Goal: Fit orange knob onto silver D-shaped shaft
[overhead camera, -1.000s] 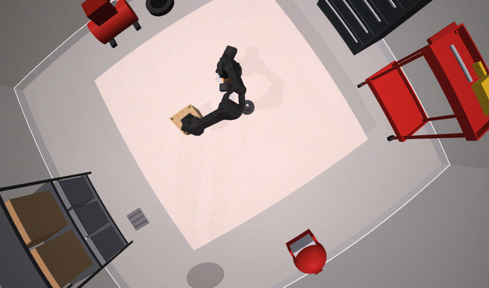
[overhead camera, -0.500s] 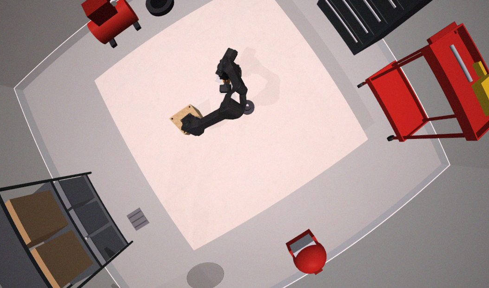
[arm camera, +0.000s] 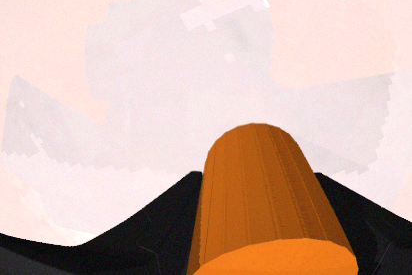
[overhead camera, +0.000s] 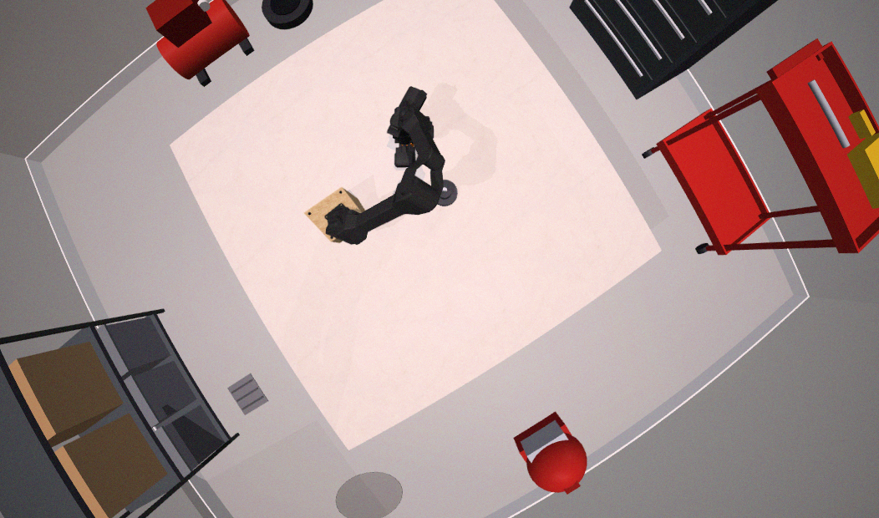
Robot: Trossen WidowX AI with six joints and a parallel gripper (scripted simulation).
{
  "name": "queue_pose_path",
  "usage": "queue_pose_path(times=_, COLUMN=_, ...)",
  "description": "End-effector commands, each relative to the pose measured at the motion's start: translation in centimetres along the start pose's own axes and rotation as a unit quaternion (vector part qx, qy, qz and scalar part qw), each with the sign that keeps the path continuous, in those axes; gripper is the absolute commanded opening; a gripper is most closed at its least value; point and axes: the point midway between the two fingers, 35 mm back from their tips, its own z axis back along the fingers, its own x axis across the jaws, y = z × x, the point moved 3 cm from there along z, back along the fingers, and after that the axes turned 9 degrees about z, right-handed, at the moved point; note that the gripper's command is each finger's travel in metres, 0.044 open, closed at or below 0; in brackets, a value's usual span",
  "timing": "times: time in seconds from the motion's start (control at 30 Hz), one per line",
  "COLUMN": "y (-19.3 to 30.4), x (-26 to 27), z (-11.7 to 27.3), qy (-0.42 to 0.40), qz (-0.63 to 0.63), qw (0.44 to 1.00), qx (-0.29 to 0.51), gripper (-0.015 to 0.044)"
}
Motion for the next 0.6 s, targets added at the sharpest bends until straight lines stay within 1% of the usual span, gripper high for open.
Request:
queue_pose_path(times=0.0, y=-0.1, x=0.1, z=0.6, qy=0.0, qz=0.001, qw=1.0, qx=-0.001, gripper=0.0026)
queue_pose_path(times=0.03, y=-0.2, x=0.2, z=0.9, qy=0.0, qz=0.002, qw=1.0, qx=-0.001, gripper=0.0)
queue_pose_path(times=0.57, y=-0.4, x=0.7, z=5.6, qy=-0.004, qz=0.002, qw=1.0, qx=0.0, gripper=0.0)
